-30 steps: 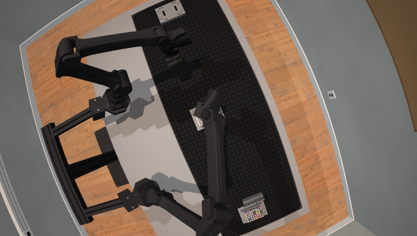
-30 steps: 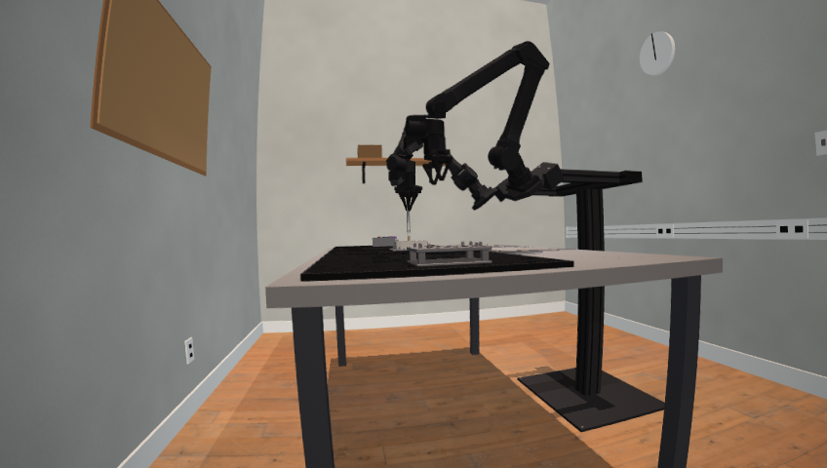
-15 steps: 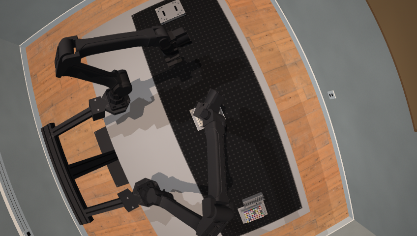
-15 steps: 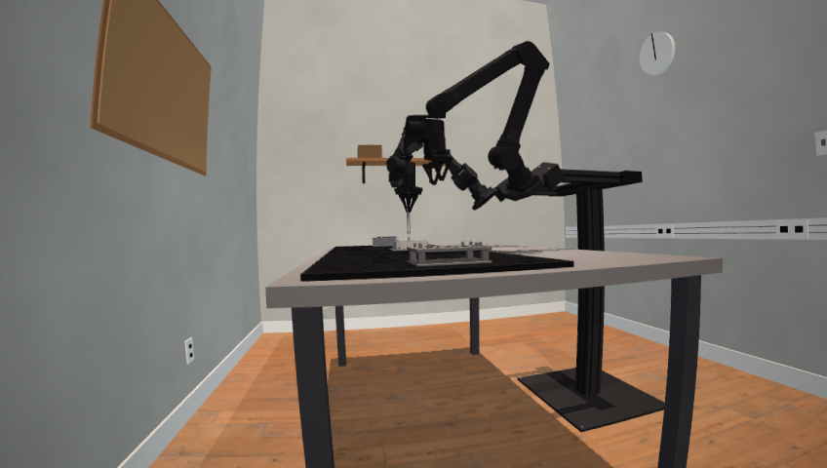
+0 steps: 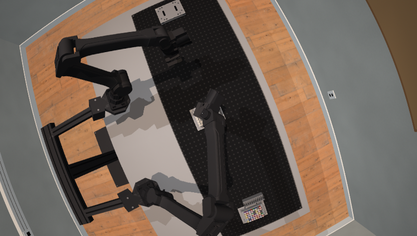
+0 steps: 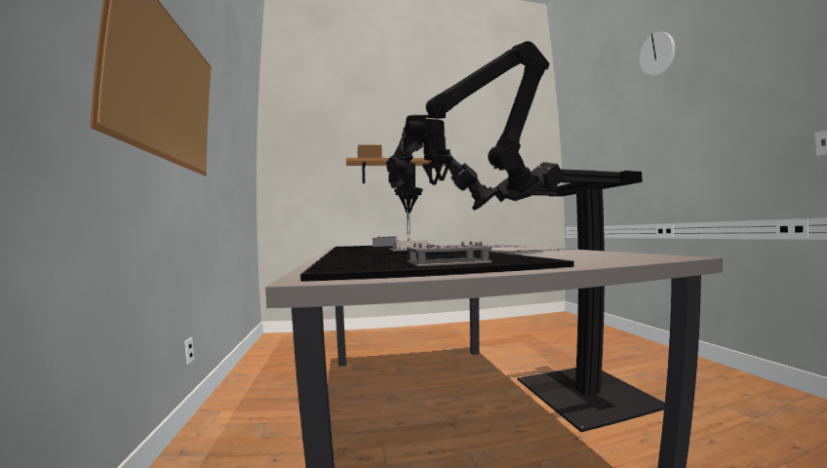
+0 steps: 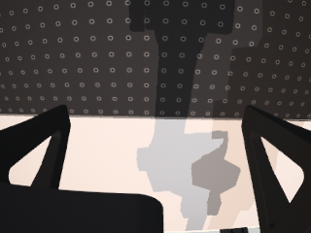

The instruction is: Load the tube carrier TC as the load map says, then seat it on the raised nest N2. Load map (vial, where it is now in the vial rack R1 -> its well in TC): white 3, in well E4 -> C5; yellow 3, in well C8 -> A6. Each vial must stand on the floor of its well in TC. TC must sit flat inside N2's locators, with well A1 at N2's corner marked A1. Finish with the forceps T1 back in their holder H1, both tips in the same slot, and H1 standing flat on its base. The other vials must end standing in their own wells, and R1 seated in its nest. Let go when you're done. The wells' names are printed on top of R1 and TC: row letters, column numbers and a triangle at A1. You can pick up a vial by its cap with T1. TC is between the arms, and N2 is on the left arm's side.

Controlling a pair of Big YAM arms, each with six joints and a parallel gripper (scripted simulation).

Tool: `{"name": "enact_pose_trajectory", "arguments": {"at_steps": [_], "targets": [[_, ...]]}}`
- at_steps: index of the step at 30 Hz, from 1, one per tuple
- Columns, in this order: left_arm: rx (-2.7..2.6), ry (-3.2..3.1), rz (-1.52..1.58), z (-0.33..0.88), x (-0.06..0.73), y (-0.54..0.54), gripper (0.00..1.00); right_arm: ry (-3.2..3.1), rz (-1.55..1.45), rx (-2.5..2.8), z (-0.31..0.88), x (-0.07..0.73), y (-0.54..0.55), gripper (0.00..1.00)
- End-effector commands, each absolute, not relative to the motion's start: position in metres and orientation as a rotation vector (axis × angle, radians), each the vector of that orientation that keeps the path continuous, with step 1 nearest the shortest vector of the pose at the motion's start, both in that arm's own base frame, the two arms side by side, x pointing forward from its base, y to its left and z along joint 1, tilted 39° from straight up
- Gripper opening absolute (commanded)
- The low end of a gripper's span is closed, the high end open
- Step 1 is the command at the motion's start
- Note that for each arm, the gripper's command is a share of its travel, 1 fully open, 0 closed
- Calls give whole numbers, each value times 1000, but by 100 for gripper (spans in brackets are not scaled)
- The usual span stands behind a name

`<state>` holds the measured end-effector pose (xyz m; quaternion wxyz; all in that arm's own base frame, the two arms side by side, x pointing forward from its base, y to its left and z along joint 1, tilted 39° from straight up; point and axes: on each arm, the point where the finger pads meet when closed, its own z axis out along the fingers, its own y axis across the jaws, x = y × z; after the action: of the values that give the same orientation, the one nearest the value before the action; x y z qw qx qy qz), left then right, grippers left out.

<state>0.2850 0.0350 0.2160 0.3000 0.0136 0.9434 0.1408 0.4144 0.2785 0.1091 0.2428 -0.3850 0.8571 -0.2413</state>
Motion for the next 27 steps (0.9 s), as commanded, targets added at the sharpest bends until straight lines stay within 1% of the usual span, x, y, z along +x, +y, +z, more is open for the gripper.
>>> {"name": "enact_pose_trajectory", "arguments": {"at_steps": [1, 27], "targets": [[50, 2478, 371, 229, 290, 34, 100, 2348, -668, -1057, 100, 419, 276, 9], [50, 2478, 371, 229, 290, 34, 100, 2339, -663, -1041, 105, 424, 279, 9]]}}
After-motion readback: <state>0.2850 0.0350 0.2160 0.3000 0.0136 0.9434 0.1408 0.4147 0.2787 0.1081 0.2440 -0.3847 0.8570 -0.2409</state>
